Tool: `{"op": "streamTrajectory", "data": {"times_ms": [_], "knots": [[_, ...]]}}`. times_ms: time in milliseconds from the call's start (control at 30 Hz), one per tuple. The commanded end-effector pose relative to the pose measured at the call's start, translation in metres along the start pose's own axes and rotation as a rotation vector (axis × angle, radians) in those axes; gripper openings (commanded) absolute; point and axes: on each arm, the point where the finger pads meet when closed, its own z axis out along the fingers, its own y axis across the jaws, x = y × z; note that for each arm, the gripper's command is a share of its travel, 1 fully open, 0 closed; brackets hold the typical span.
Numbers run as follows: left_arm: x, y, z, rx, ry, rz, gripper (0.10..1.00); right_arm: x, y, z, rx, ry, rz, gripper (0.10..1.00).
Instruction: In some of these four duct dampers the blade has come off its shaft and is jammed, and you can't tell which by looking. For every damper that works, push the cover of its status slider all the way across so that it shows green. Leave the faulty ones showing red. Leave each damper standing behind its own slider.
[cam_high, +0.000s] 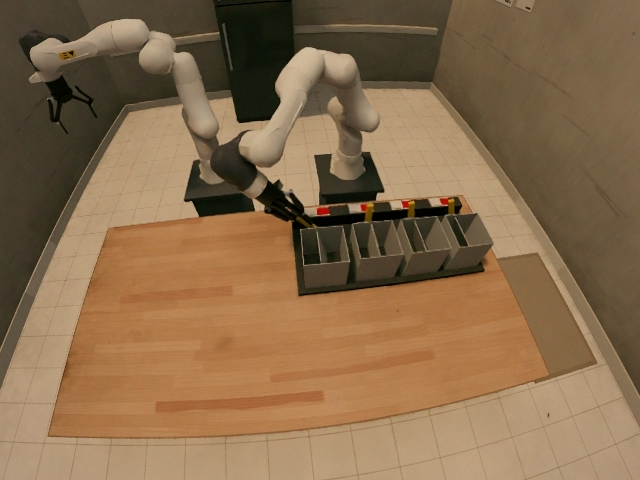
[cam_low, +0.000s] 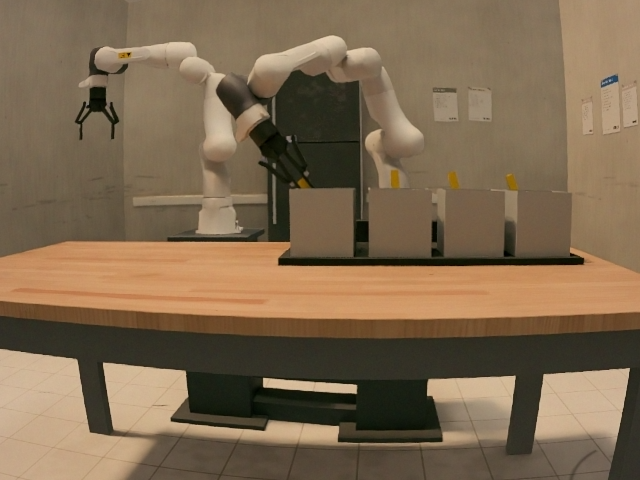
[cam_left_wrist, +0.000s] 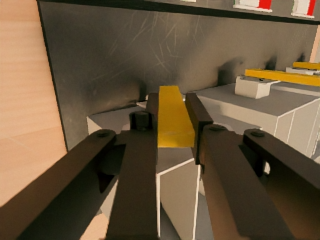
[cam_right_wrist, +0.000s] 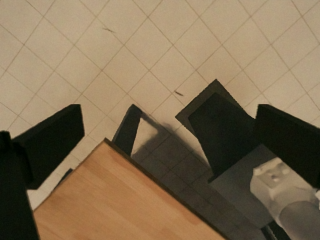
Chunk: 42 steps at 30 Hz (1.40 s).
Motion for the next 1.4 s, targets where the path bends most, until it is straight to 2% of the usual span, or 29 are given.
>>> {"op": "streamTrajectory", "data": {"times_ms": [0, 767, 1100, 1367], "knots": [[0.0022, 0.0015, 0.0041, -0.012, 0.009, -0.007, 0.196, -0.0006, 0.0001, 0.0005, 0.0, -0.004, -0.005, 1.0], [0.0022, 0.0015, 0.0041, -0.012, 0.009, -0.007, 0.196, -0.0006, 0.0001, 0.0005, 0.0, -0.004, -0.005, 1.0], [0.0022, 0.0015, 0.0041, -0.012, 0.009, -0.007, 0.281, -0.0006, 0.0001, 0.0005, 0.0, -0.004, -0.005, 1.0], [0.0022, 0.0015, 0.0041, -0.012, 0.009, -0.007, 0.303, -0.0006, 0.0001, 0.0005, 0.0, -0.004, -0.005, 1.0]]}}
